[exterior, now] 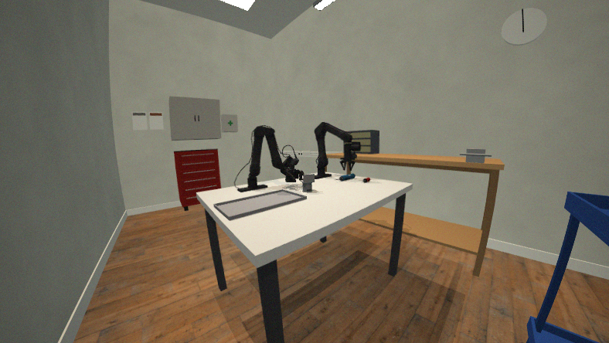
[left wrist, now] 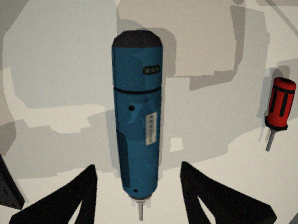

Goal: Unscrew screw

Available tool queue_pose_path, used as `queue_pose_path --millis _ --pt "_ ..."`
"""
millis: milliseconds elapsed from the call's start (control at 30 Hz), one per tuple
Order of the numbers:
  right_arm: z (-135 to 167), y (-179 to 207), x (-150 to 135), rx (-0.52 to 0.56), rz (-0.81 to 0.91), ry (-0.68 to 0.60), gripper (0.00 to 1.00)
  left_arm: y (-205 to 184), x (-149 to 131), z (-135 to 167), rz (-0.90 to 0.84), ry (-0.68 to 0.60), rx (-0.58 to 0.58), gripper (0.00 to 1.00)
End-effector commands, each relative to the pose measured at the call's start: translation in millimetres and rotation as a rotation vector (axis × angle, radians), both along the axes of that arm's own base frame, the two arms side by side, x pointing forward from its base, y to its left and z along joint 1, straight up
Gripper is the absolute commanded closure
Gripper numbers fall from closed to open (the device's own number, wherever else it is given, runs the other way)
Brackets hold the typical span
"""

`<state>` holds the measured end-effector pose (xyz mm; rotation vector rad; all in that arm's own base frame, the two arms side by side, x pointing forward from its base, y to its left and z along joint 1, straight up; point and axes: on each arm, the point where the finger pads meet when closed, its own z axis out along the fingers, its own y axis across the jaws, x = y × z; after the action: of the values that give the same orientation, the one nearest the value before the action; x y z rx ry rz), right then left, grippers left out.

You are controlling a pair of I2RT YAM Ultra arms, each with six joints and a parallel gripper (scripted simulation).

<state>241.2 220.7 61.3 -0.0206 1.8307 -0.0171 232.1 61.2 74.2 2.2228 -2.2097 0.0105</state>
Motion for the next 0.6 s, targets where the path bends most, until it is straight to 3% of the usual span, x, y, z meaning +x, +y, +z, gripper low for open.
queue_pose_path --millis 0,567 --pt "-5 1 -2 0.028 0.003 -0.024 0.14 0 0 3 0.000 -0.003 0.002 0.35" --pt "-15 6 0 0.042 0.003 -0.028 0.14 0 0 3 0.000 -0.003 0.002 0.35"
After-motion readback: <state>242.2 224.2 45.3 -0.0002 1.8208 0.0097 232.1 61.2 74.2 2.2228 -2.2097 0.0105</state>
